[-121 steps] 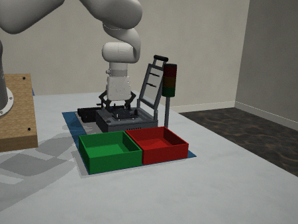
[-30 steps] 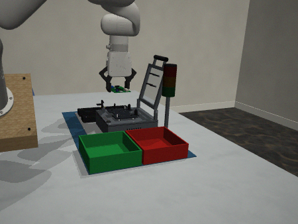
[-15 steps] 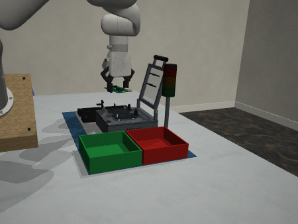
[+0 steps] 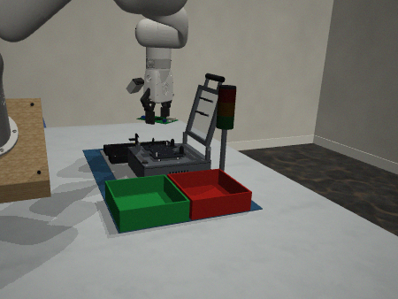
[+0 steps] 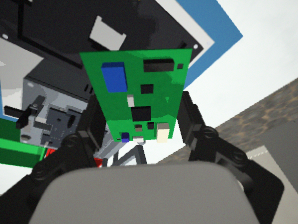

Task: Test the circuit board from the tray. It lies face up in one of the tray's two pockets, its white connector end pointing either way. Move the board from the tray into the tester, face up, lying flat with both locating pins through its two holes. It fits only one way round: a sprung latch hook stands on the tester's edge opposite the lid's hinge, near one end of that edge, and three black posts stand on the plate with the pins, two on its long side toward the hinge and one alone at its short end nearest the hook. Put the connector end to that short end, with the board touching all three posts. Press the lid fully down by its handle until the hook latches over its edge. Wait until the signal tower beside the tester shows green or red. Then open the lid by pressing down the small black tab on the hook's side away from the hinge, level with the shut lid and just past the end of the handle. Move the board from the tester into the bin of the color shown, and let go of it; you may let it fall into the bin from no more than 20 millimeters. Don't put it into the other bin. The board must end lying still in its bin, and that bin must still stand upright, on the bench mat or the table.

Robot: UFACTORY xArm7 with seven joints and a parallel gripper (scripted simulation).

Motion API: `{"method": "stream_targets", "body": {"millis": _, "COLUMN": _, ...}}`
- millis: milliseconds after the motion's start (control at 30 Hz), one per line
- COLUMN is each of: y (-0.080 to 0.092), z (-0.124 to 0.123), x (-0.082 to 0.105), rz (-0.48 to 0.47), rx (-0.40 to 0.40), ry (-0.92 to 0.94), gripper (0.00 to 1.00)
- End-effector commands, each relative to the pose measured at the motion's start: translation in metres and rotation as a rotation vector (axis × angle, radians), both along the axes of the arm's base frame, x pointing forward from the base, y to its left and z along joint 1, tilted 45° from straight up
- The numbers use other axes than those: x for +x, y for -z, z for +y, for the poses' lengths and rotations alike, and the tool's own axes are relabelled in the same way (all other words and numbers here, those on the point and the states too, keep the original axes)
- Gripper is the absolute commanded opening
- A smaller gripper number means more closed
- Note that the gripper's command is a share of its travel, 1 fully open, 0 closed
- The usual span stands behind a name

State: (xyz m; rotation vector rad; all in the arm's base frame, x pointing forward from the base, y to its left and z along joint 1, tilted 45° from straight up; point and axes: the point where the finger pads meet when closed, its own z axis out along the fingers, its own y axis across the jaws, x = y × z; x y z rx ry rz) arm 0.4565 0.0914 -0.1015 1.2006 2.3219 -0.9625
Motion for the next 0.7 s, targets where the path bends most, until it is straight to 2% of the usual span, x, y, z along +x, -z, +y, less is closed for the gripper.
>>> {"method": "stream_targets", "body": {"millis": 0, "y": -0.0009, "z": 0.0027, "x": 0.0009, "rz": 0.107, "rx": 0.004, "ry": -0.107, "gripper": 0.79}}
{"method": "stream_targets", "body": {"millis": 167, "y": -0.0009, "z": 0.0027, "x": 0.0009, "rz": 0.244, "rx": 0.004, "ry": -0.243, "gripper": 0.79}}
{"method": "stream_targets", "body": {"millis": 233, "y": -0.0009, "z": 0.0027, "x": 0.0009, "rz": 0.244, "rx": 0.004, "ry": -0.243, "gripper": 0.79}}
{"method": "stream_targets", "body": {"millis": 667, "y": -0.0009, "z": 0.0027, "x": 0.0009, "rz": 0.603, "rx": 0.003, "ry": -0.602, "gripper": 0.79}}
